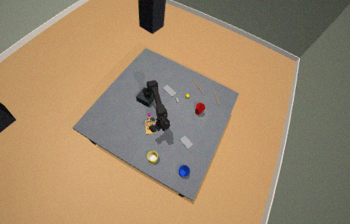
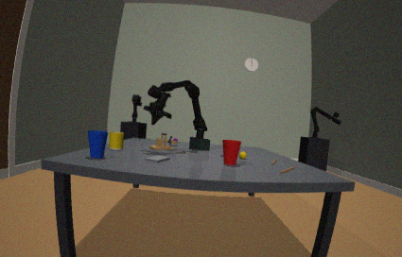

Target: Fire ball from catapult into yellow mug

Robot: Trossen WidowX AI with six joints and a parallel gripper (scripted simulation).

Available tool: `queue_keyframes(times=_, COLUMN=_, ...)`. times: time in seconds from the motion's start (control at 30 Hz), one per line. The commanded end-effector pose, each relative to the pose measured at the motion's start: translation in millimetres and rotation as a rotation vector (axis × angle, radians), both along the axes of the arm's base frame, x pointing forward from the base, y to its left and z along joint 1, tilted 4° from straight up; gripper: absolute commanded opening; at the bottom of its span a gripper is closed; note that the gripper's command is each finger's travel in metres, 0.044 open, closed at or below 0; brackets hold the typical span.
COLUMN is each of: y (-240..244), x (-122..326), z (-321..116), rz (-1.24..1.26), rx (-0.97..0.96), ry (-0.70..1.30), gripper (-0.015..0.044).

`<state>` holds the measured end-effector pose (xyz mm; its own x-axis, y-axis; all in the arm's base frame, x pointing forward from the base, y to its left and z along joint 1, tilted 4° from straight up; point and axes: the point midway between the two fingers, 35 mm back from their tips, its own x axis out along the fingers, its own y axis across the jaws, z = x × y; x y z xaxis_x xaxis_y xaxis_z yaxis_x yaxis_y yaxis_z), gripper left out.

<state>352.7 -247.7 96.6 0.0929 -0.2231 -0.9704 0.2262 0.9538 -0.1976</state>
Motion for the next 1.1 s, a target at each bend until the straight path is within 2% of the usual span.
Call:
queue_keyframes(times=0.0, y=17, x=-9, z=-7, rz=0.064, rx=0.0, ry=0.077, gripper=0.0)
queue_keyframes(times=0.57, y=86, x=-63, z=-33, rz=0.399, rx=-0.003, ry=0.463, gripper=0.0)
queue_keyframes(times=1.07, y=127, x=-121, z=-36, rz=0.745, rx=-0.019, ry=0.835, gripper=0.0)
